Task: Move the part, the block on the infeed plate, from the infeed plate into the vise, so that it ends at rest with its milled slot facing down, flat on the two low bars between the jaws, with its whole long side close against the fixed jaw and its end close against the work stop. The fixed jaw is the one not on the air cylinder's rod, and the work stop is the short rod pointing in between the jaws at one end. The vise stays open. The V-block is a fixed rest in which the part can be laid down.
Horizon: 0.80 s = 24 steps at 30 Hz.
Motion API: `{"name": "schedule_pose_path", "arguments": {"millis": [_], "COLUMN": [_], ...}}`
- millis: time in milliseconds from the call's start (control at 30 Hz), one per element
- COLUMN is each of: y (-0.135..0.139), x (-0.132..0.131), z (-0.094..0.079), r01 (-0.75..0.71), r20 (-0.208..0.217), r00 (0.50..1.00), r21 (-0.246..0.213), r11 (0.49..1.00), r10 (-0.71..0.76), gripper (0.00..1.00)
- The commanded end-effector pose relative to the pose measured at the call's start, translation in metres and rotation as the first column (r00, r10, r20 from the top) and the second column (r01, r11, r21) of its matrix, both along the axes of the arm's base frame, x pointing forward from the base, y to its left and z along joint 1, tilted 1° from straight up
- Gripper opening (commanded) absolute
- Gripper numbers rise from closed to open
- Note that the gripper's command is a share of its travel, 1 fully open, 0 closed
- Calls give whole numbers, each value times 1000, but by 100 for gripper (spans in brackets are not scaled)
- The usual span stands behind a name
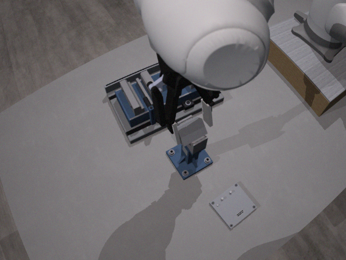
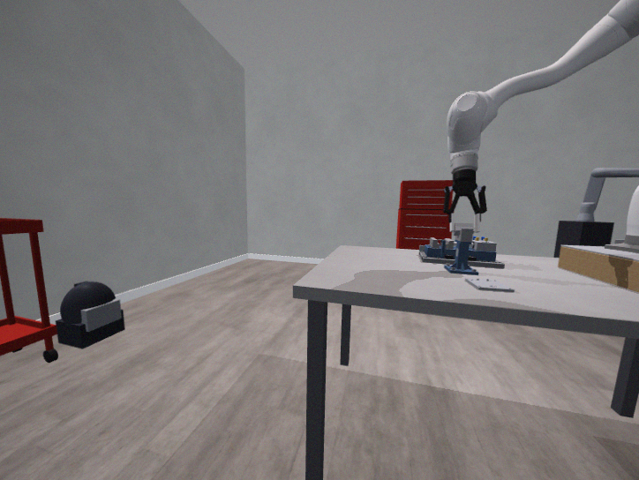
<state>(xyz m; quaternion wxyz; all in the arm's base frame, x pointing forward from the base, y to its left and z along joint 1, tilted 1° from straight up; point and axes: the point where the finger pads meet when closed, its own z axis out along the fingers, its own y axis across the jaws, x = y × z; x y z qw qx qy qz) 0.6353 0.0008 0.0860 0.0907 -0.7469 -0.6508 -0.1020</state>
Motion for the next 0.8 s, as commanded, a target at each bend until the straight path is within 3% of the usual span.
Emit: {"name": "schedule_pose_path", "arguments": {"millis": [0, 767], "y": [0, 6], "x": [6, 6], "z": [6, 6], "r01": [-1, -2], "r20": [8, -20], "r00": [1000, 1000], "r21": [-35, -235], "r11": [999, 972], "r10": [1, -2], "gripper": [51, 51]}}
